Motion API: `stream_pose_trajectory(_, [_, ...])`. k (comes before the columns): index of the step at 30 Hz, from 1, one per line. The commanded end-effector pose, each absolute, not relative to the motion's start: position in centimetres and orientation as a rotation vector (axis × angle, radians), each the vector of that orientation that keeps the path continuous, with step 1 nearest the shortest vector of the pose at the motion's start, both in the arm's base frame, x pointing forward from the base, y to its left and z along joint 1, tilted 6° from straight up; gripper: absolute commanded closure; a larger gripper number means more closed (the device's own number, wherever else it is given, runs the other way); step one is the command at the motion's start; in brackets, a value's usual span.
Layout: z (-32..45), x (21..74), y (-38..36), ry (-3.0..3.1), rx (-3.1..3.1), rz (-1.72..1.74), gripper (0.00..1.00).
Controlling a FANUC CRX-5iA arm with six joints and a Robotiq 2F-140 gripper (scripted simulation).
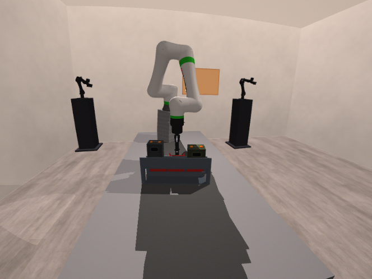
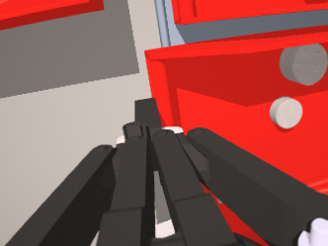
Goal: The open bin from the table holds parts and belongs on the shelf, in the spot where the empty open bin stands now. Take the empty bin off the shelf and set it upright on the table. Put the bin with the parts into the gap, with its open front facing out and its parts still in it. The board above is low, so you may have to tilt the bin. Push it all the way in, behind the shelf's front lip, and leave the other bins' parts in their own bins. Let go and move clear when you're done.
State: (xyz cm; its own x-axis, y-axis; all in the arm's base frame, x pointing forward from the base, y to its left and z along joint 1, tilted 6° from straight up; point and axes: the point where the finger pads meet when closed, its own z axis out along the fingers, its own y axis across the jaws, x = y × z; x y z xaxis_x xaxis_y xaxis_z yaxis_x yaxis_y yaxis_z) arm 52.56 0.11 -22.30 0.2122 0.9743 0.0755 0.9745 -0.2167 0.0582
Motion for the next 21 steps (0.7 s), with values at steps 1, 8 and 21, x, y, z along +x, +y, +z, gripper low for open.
stream_pose_trajectory(1, [-22.2,53.0,0.0,-1.966,-2.445,-0.152,0.9])
stream_pose_trajectory(8, [-22.2,53.6,-0.1,-1.966,-2.445,-0.152,0.9])
stream_pose_trajectory(21, [-22.1,54.7,-0.3,-1.966,-2.445,-0.152,0.9])
